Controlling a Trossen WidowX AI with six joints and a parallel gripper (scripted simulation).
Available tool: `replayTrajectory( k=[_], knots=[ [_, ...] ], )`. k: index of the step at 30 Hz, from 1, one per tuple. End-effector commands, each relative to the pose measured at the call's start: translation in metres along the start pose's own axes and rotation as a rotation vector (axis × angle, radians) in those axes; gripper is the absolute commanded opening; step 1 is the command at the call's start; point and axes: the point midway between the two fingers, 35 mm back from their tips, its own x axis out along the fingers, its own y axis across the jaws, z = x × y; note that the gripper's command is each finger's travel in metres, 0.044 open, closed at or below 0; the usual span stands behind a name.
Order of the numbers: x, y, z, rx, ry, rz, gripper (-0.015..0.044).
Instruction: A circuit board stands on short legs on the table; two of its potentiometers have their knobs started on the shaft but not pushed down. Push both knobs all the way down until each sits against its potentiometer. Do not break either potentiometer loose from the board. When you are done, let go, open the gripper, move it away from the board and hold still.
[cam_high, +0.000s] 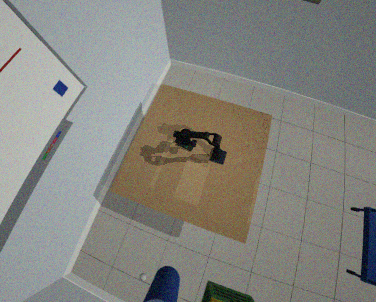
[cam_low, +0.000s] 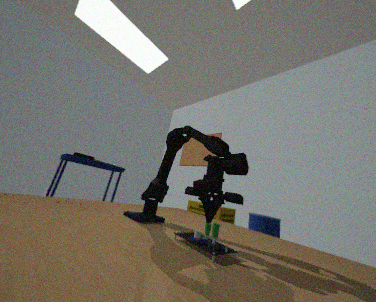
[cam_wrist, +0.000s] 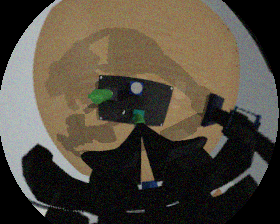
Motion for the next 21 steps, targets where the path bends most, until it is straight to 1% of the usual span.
replayTrajectory(
  k=[1, 21],
  knots=[
    [0.0053, 0.0012, -0.0005, -0.004, 0.003, 0.0, 0.0],
    [0.0087, 0.0012, -0.0005, -0.004, 0.003, 0.0, 0.0]
  ],
)
